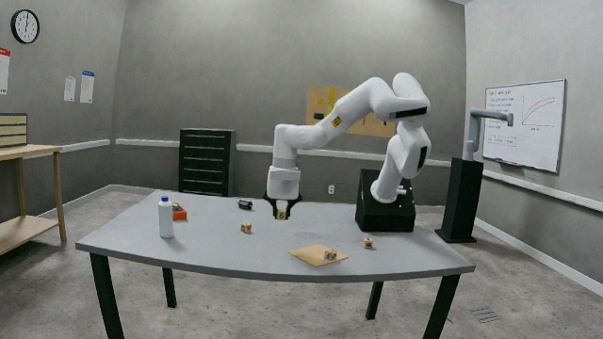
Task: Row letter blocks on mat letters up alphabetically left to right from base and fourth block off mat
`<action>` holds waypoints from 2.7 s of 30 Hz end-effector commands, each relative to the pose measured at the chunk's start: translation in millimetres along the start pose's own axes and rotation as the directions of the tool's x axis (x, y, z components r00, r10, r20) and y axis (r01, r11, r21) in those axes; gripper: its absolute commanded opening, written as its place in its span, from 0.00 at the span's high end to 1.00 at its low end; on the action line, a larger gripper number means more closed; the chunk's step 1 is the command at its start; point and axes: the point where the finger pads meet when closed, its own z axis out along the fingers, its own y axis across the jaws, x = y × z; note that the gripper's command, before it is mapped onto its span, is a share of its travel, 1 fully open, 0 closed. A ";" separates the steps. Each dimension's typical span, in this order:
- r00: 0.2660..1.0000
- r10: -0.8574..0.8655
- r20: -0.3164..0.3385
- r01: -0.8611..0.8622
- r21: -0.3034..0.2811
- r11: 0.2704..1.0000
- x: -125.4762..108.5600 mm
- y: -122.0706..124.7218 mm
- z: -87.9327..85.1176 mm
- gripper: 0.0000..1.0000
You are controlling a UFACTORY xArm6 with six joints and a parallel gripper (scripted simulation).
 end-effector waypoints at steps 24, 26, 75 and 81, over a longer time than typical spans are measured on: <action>0.735 -0.678 0.001 0.678 -0.008 0.735 19.9 -20.6 -2.2 0.72; 0.677 -0.736 0.002 0.736 -0.007 0.677 21.9 -23.1 -2.3 0.72; -0.537 -0.844 0.007 0.844 0.001 -0.537 49.8 -63.8 -3.7 0.72; -0.679 -0.734 0.007 0.734 0.002 -0.679 53.0 -69.5 -3.9 0.72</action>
